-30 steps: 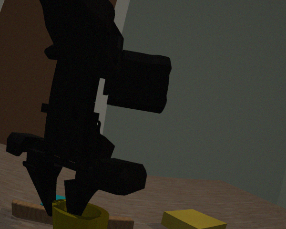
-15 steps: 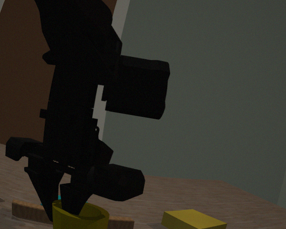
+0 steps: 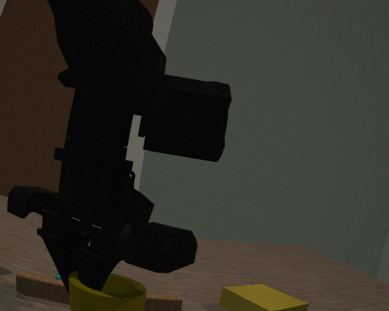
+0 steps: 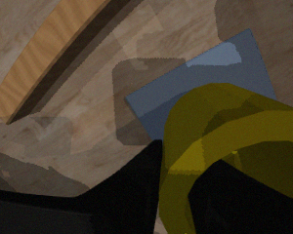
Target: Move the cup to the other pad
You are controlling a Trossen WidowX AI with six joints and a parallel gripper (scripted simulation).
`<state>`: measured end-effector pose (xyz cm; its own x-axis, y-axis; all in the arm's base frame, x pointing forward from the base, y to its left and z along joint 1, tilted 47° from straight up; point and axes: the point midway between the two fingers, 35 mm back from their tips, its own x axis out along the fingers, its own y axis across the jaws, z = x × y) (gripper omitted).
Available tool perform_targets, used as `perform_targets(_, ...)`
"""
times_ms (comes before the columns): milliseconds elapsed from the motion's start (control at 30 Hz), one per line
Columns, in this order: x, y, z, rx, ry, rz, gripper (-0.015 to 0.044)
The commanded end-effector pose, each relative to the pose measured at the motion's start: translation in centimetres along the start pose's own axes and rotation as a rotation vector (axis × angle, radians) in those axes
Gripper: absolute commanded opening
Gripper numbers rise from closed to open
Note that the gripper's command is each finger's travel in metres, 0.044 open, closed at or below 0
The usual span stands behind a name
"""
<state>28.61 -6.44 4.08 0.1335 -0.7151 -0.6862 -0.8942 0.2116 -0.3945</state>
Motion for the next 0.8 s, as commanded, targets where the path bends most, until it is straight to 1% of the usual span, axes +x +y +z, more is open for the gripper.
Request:
perform_targets(0, -0.3, 0.0, 0.0, 0.003, -0.001, 0.000, 0.0000)
perform_targets(500, -4.7, 0.4, 0.2, -0.005, 0.002, -0.002, 0.0000)
perform_targets(767, -4.5, 0.6, 0.2, -0.015, 0.008, -0.001, 0.0000)
